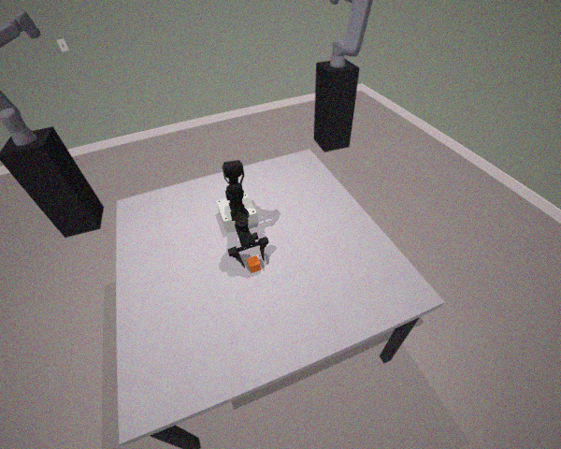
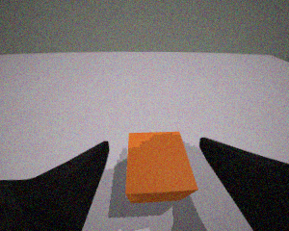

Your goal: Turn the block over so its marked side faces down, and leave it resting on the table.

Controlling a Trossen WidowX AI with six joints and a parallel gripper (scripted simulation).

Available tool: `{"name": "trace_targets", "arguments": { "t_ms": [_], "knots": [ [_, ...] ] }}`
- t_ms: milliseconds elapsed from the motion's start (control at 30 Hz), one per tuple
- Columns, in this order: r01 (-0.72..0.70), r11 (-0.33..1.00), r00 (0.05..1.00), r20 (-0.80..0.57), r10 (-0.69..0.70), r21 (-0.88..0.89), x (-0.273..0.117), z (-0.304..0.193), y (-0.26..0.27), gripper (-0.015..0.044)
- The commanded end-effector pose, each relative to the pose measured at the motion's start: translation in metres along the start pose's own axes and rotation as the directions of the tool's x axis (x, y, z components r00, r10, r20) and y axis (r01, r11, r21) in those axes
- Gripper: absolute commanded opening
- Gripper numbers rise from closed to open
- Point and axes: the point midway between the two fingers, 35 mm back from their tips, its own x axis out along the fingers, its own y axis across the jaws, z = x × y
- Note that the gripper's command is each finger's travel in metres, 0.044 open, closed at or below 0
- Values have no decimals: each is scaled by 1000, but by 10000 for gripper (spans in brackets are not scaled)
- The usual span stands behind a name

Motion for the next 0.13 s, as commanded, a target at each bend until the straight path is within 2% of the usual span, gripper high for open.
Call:
{"name": "trace_targets", "arguments": {
  "t_ms": [0, 100],
  "knots": [
    [-5, 1000, 1000, 0, 5, 6, 0, 0, 1, 440],
    [-5, 1000, 1000, 0, 5, 6, 0, 0, 1, 440]
  ]
}}
